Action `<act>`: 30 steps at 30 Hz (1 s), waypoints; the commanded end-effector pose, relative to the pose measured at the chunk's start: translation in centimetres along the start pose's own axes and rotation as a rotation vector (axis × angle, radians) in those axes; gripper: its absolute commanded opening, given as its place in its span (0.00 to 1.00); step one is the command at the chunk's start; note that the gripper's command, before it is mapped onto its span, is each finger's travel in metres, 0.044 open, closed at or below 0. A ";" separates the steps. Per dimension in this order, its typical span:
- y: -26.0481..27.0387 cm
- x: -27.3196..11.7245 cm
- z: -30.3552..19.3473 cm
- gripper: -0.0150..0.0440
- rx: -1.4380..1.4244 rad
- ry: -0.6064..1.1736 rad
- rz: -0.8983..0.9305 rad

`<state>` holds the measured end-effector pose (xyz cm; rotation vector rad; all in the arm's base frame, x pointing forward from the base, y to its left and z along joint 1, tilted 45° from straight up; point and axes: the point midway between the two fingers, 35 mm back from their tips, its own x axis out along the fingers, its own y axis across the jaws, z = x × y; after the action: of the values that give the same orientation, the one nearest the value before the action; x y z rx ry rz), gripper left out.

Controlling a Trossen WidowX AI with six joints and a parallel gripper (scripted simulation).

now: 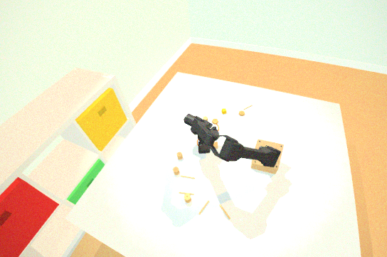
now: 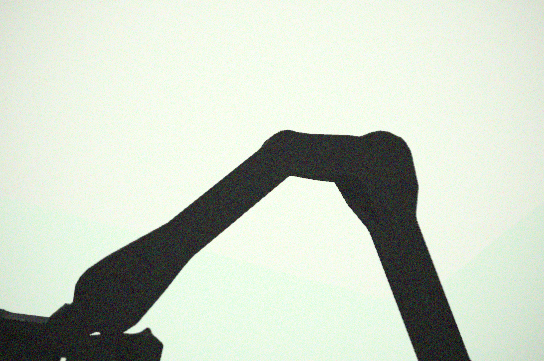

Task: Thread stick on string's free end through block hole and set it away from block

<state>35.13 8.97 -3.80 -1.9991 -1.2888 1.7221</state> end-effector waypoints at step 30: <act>0.0 -0.1 4.2 0.25 0.001 -0.002 0.002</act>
<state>32.03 7.53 -4.80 -2.0014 -1.2873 1.7210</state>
